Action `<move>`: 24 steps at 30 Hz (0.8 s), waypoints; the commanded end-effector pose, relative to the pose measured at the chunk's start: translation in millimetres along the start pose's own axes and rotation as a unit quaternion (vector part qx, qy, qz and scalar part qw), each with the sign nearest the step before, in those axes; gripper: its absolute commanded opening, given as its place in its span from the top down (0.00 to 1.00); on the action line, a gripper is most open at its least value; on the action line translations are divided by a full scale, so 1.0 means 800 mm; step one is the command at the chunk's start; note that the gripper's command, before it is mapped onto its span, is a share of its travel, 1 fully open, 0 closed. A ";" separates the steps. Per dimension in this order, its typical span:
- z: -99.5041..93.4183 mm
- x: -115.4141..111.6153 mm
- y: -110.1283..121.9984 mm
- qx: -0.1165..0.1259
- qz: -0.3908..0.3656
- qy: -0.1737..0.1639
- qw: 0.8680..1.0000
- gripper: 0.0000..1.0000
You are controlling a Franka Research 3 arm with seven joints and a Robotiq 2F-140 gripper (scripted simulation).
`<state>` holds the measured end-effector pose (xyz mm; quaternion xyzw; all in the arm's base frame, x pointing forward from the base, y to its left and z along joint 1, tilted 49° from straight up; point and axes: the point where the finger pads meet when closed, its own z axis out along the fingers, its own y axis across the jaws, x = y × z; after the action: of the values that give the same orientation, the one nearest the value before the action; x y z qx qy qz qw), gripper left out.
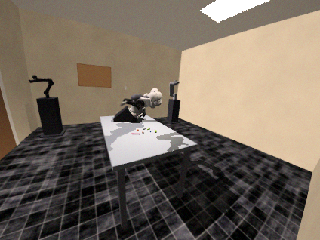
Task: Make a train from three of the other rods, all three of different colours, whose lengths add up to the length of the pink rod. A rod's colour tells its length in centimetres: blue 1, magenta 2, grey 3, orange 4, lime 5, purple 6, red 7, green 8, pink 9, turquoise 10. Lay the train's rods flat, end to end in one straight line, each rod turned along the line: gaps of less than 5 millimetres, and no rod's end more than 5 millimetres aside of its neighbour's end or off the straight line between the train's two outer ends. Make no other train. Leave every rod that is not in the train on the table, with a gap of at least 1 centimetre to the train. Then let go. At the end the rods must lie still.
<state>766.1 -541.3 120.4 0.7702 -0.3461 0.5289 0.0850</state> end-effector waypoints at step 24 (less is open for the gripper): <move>-0.188 -0.214 -0.007 0.130 -0.074 -0.203 0.968 0.00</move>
<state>638.0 -416.9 37.0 0.8825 -0.2336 0.4079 -0.0131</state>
